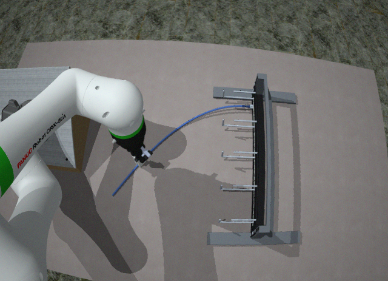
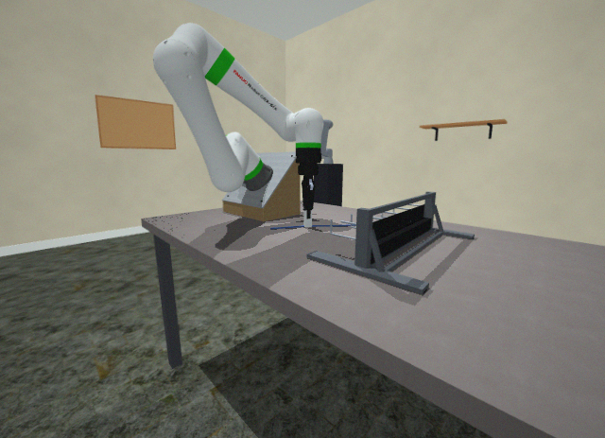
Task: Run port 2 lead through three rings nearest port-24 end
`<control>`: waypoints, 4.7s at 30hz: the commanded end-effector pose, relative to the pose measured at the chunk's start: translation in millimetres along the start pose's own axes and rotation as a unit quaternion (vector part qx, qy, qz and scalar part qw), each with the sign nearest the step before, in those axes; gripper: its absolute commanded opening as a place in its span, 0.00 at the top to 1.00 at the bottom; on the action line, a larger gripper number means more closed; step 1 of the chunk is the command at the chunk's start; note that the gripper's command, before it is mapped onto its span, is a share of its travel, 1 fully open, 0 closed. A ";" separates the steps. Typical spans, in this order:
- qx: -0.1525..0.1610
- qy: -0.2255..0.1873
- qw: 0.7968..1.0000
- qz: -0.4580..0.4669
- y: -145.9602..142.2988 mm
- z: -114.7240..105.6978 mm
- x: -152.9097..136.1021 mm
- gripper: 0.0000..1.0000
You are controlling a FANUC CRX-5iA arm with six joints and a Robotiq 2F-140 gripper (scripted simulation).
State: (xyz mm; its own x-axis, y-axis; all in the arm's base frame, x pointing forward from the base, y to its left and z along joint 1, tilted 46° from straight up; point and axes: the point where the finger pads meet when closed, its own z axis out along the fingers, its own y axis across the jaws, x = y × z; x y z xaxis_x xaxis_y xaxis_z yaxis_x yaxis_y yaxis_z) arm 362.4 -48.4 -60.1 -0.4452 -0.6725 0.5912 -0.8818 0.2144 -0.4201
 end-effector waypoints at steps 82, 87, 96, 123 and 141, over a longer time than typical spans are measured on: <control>0.000 0.000 0.974 -0.227 -212.1 -130.3 -33.1 1.00; 0.000 0.000 0.967 -0.254 -238.3 -141.7 -37.3 1.00; 0.000 0.000 0.950 -0.311 -293.1 -165.3 -45.2 1.00; 0.000 0.000 0.950 -0.311 -293.1 -165.3 -45.2 1.00; 0.000 0.000 0.950 -0.311 -293.2 -165.3 -45.3 1.00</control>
State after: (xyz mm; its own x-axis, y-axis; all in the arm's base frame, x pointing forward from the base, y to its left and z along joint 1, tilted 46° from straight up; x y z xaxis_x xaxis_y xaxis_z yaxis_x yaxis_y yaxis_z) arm 614.2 36.9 146.9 0.1647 -0.6720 0.7220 -0.9745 -0.2239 0.0140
